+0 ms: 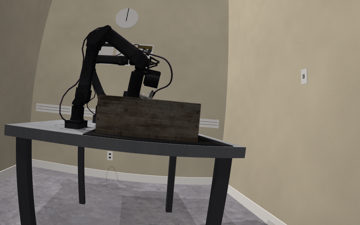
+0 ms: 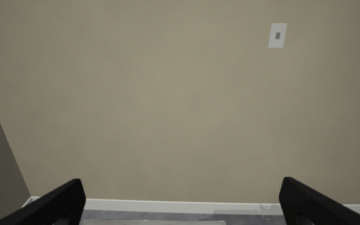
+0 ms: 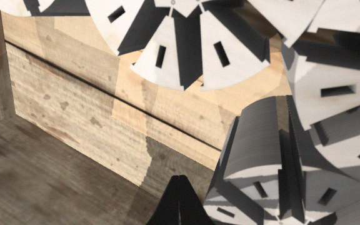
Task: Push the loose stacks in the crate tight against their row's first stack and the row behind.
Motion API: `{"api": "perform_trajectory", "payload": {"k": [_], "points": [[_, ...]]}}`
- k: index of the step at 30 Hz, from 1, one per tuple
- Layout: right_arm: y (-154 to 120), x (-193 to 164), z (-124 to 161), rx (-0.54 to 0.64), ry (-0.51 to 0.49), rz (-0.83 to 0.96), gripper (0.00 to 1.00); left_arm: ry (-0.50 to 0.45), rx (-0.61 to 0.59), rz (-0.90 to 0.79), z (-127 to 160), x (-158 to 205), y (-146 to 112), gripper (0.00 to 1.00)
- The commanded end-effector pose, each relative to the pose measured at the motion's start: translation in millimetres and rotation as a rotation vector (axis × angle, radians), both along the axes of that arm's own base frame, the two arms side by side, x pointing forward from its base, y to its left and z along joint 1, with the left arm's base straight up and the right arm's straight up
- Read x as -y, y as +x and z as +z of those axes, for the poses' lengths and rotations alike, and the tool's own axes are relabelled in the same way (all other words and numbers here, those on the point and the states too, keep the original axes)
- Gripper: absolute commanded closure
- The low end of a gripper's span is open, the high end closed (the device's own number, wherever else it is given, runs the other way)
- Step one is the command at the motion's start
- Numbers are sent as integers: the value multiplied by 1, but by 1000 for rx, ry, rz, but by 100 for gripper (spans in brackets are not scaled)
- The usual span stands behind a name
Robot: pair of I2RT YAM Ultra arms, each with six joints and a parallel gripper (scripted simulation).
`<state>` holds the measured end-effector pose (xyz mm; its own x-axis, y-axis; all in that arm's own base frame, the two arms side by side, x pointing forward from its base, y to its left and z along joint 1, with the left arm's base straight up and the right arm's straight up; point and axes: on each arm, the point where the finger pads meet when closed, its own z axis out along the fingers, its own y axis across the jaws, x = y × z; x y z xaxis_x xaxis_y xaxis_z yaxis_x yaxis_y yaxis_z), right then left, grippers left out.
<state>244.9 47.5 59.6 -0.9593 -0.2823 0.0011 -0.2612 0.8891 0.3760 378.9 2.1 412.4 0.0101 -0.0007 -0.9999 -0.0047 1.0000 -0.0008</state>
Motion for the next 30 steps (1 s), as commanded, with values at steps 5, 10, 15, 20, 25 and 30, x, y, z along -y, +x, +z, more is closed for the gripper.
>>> {"api": "perform_trajectory", "payload": {"k": [5, 10, 15, 20, 25, 30], "points": [[8, -3, 12, 33, 17, -1, 99, -1, 99, -20, 37, 7, -6, 0], [0, -4, 44, 20, 18, 3, 99, -1, 99, -20, 37, 7, -6, 0], [1, -4, 62, 29, 17, 6, 99, -1, 99, -20, 37, 7, -6, 0], [-4, -4, 47, 12, 19, 4, 99, -1, 99, -20, 37, 7, -6, 0], [34, 5, 60, 189, -45, -19, 99, 0, 89, -23, 34, 8, -3, 0], [83, 18, 72, 461, -132, -106, 99, 2, 96, -31, 36, 10, -5, 0]]}}
